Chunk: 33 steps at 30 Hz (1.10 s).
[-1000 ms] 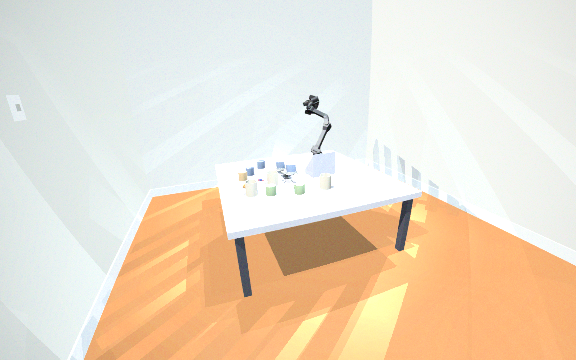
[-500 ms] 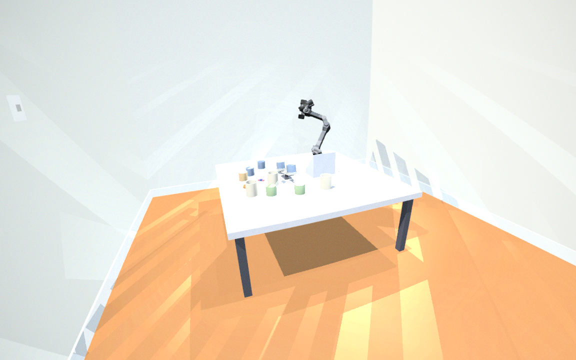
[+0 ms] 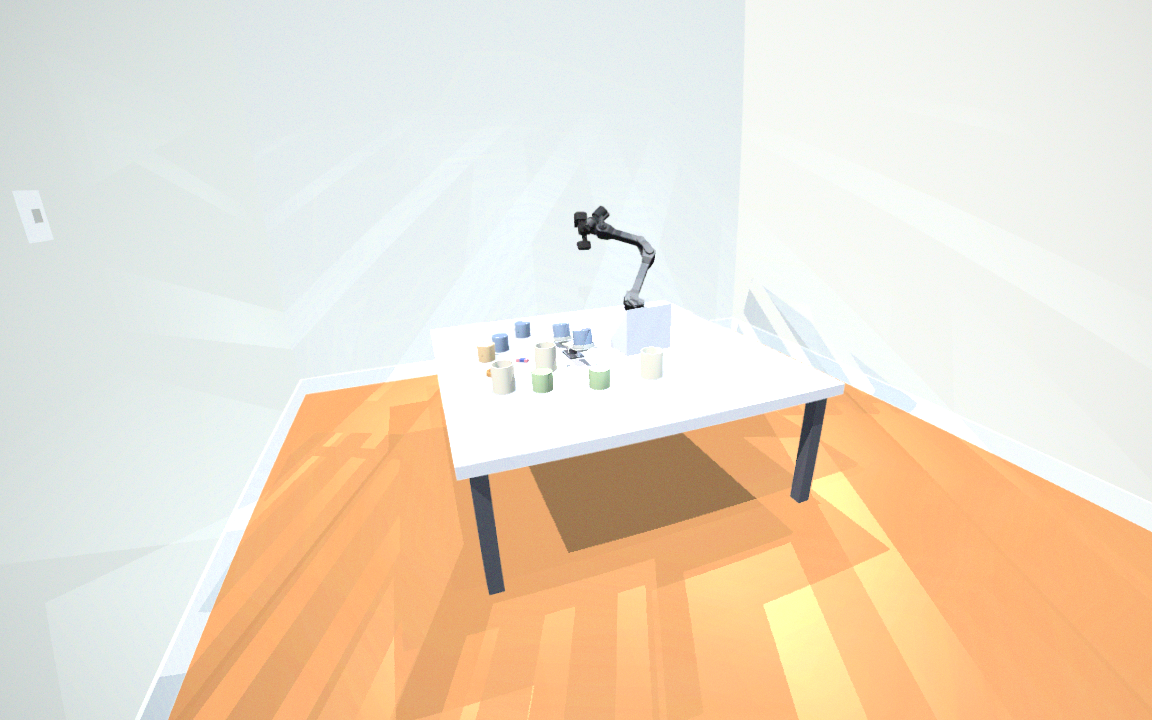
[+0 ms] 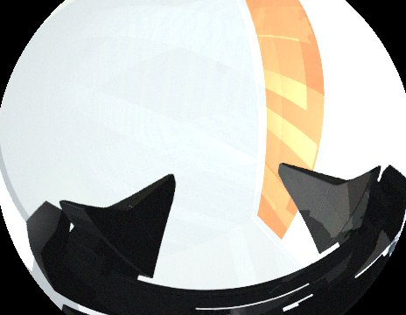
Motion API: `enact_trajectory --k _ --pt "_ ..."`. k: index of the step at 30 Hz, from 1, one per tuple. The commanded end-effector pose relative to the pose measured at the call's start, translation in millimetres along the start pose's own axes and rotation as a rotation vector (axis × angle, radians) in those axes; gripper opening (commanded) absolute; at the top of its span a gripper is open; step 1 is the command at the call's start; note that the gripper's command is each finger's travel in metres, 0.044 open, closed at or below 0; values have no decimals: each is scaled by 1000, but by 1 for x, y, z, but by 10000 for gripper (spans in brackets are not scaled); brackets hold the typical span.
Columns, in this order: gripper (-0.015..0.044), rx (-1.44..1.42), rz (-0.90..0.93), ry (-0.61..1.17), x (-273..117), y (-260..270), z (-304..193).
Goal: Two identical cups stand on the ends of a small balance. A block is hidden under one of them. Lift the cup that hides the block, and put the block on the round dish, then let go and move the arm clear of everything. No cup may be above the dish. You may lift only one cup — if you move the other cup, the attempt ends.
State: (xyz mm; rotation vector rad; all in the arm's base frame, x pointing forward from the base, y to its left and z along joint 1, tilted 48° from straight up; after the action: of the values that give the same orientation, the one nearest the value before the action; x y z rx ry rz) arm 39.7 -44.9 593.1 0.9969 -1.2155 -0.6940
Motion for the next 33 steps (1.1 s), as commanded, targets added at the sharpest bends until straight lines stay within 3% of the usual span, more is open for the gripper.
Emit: enact_trajectory --k 1,17,33 --pt "440 -83 -30 117 -1 -13 -32" --pt "440 -355 -90 479 -36 -60 -125" --pt "440 -684 -30 924 -122 -106 -197"
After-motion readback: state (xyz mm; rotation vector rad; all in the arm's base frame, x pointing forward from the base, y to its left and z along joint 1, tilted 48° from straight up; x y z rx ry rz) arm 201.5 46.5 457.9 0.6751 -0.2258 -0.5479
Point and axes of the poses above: the point midway between the two fingers, 35 mm back from their tips, its own x axis out along the fingers, its own y axis across the jaws, z = x × y, the point moved 10 cm from there along -x, back along the fingers, and after that the axes turned 8 degrees about -x, right-handed, at the moved point
